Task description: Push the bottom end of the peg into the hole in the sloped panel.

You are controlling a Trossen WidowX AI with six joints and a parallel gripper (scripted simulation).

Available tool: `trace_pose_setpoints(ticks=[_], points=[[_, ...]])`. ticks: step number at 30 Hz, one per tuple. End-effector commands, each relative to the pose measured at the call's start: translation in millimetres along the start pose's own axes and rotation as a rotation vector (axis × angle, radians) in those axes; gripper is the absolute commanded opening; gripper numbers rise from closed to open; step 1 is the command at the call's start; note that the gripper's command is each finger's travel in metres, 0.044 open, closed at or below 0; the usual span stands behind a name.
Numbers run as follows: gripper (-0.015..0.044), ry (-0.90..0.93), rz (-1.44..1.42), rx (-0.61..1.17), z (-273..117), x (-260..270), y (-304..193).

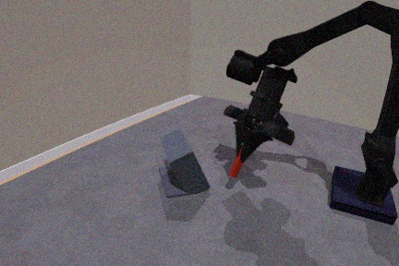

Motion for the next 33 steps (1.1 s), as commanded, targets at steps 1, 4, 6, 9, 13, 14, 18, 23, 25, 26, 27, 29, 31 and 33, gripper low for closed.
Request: trace_pose_setpoints(ticks=[1, 4, 6, 9, 13, 14, 18, 23, 25, 26, 27, 29, 31, 33], points=[[0.0, 0.0, 0.01, 0.036, 2.1, 3.5, 3.2], [0.0, 0.003, 0.016, 0.058, 2.4, 6.5, 4.3], [0.0, 0.006, 0.02, 0.072, 2.5, 8.5, 5.1], [0.0, 0.01, 0.025, 0.094, 2.5, 11.4, 6.3], [0.0, 0.015, 0.032, 0.123, 2.5, 15.3, 8.0], [0.0, 0.017, 0.034, 0.131, 2.4, 16.3, 8.4], [0.0, 0.023, 0.04, 0.16, 2.1, 20.1, 10.3], [0.0, 0.031, 0.047, 0.196, 1.5, 24.7, 12.7], [0.0, 0.034, 0.049, 0.21, 1.2, 26.5, 13.7], [0.0, 0.036, 0.05, 0.217, 1.0, 27.4, 14.3], [0.0, 0.038, 0.051, 0.224, 0.8, 28.2, 14.8], [0.0, 0.041, 0.053, 0.238, 0.4, 30.0, 15.9], [0.0, 0.045, 0.055, 0.252, -0.1, 31.7, 17.0], [0.0, 0.049, 0.057, 0.267, -0.6, 33.4, 18.1]])
Point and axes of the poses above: the point midway between the two fingers, 35 mm back from their tips, its own z axis out along the fingers, its own x axis across the jaws, y = z × x, the point moved 1 cm from there along -z, back along the fingers, and after that the axes turned 5 degrees about -z, right-handed, at the moved point
